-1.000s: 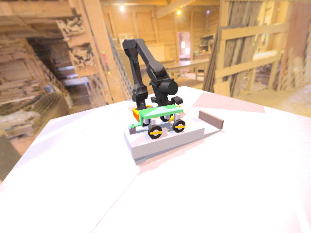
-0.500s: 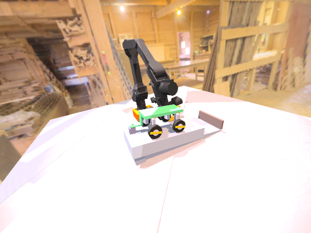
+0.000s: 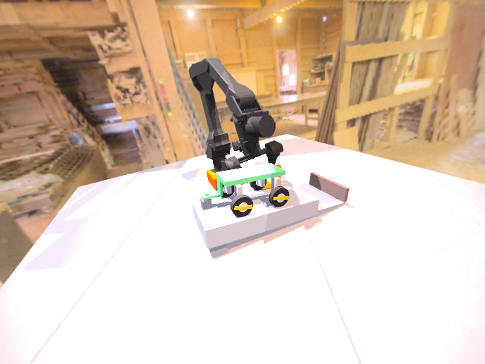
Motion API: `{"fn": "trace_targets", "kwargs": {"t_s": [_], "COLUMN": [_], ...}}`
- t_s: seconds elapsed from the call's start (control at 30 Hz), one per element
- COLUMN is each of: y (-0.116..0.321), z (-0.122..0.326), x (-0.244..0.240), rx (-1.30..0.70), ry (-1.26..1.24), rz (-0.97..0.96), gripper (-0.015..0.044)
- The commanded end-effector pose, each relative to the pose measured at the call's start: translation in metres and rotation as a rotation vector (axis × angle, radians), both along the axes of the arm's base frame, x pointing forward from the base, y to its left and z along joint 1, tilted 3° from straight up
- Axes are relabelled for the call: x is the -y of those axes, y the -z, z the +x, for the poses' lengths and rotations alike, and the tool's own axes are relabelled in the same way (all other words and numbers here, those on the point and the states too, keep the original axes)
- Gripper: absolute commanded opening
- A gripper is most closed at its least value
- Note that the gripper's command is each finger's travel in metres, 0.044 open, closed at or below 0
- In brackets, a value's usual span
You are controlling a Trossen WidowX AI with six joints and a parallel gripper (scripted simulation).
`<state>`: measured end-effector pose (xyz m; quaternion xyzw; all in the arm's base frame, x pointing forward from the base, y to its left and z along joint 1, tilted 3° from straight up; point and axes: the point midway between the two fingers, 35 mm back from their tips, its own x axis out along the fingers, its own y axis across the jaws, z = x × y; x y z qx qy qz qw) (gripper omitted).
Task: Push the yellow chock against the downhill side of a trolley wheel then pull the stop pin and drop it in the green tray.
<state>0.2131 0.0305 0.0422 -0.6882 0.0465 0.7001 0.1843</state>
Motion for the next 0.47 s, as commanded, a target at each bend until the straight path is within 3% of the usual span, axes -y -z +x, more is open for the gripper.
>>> {"fn": "trace_targets", "kwargs": {"t_s": [0.0, 0.43], "y": [-0.014, -0.050], "z": [0.000, 0.001], "x": [0.000, 0.000], "rx": [0.010, 0.010], "ry": [-0.005, -0.005], "rz": [0.006, 0.006], "gripper": [0.0440, 0.0440]}}
